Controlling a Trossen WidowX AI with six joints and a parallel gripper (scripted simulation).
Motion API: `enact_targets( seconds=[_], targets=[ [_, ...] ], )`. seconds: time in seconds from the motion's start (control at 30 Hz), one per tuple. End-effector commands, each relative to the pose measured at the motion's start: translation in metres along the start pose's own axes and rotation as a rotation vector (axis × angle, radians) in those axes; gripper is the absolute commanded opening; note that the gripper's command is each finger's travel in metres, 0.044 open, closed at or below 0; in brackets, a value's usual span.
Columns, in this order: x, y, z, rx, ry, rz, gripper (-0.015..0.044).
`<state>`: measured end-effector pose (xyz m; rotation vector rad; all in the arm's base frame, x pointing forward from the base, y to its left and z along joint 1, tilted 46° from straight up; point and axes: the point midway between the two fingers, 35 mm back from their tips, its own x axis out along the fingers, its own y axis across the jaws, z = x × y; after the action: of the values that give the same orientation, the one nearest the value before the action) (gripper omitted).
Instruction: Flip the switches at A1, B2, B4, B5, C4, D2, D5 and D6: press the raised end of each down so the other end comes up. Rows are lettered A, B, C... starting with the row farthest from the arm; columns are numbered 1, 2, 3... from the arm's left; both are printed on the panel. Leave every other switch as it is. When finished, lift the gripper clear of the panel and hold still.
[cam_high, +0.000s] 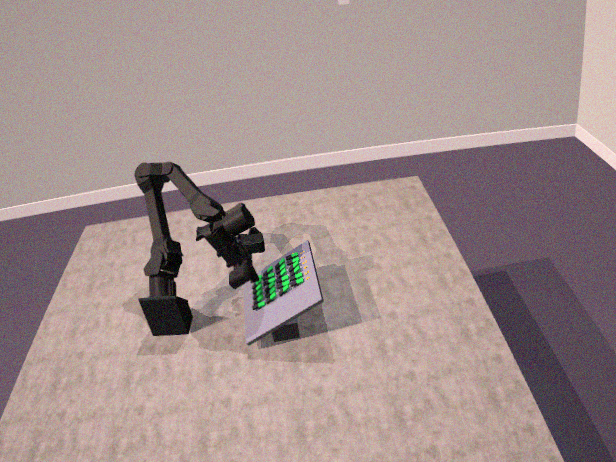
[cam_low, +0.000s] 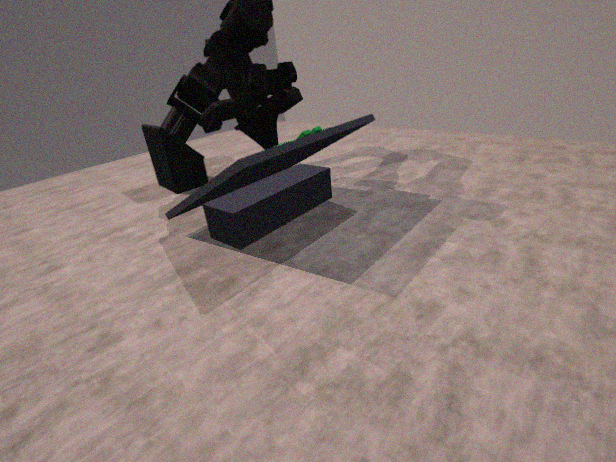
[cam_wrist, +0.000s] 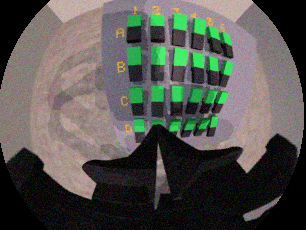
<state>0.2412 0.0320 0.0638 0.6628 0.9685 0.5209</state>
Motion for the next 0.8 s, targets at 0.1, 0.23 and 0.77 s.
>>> enact_targets(
  seconds=[0.1,0.23,0.77],
  targets=[
    [0.0004,-0.0009,-0.0002,0.006,0.001,-0.005,0.0000],
    [0.0009,-0.0009,-0.0002,0.006,0.001,-0.005,0.0000],
    [0.0031,-0.0009,-0.0002,0.006,0.001,-0.005,0.0000]
  ],
)
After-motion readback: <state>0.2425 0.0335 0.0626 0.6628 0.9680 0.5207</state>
